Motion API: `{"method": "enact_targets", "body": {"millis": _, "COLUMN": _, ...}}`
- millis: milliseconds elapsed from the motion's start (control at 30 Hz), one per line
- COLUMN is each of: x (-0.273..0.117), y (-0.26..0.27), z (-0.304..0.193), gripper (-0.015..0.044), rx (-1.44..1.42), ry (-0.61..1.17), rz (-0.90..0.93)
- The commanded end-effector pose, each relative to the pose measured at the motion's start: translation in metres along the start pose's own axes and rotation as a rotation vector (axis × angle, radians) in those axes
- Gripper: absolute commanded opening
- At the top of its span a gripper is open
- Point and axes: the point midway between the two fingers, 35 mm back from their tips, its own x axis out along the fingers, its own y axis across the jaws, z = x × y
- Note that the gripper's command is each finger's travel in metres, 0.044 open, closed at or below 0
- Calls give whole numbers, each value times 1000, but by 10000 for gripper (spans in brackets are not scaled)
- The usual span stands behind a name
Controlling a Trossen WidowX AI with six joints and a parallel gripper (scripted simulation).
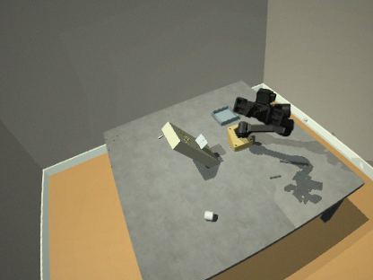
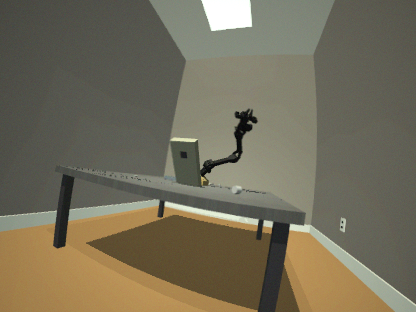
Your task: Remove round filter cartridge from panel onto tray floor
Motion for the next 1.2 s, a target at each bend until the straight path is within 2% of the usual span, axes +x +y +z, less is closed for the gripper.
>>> {"method": "enact_targets", "body": {"millis": 0, "x": 0, "y": -60, "z": -22, "gripper": 97, "rx": -102, "ry": 108, "rz": -140}}
{"method": "enact_targets", "body": {"millis": 300, "x": -39, "y": -200, "z": -74, "gripper": 97, "rx": -284, "ry": 436, "rz": -415}}
{"method": "enact_targets", "body": {"millis": 600, "x": -128, "y": -308, "z": -128, "gripper": 97, "rx": -310, "ry": 814, "rz": -563}}
{"method": "enact_targets", "body": {"millis": 800, "x": -207, "y": -350, "z": -165, "gripper": 97, "rx": -226, "ry": 1045, "rz": -570}}
{"method": "enact_targets", "body": {"millis": 967, "x": -272, "y": -361, "z": -194, "gripper": 97, "rx": -100, "ry": 1172, "rz": -520}}
{"method": "enact_targets", "body": {"millis": 1033, "x": -287, "y": -360, "z": -200, "gripper": 97, "rx": -64, "ry": 1190, "rz": -502}}
{"method": "enact_targets", "body": {"millis": 1167, "x": -289, "y": -360, "z": -201, "gripper": 97, "rx": -60, "ry": 1192, "rz": -499}}
